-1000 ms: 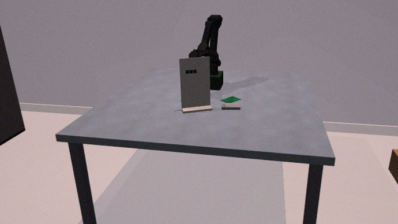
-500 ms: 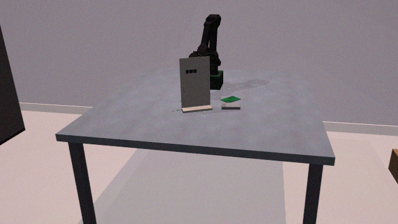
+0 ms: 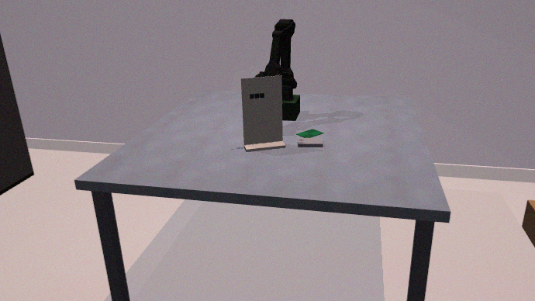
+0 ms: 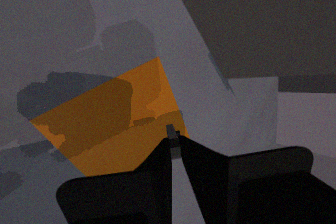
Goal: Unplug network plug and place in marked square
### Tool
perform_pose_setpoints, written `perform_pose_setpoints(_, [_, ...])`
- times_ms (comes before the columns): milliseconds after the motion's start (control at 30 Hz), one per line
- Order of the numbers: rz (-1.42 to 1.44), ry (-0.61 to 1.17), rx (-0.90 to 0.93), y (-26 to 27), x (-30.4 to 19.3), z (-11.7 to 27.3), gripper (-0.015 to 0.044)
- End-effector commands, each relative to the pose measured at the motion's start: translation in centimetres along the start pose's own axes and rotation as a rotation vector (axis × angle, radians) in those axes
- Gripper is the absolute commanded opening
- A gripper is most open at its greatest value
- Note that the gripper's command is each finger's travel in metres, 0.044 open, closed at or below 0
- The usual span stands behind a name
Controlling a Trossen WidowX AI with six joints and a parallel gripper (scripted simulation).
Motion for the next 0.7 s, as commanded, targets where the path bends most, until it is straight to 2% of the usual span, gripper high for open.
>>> perform_pose_setpoints(0, [0.005,-0.003,0.01,0.5,0.1,-0.3,0.0])
perform_pose_setpoints(667, [0.004,-0.005,0.011,1.6,0.3,-1.5,0.0])
Point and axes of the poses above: the point midway between the two fingers, 35 mm back from their tips, its own z axis back along the fingers, its own y axis across the jaws, x = y × z, the point moved 9 cm from there along z, back along the fingers, and after that the axes turned 10 degrees about z, right-handed, at the moved point
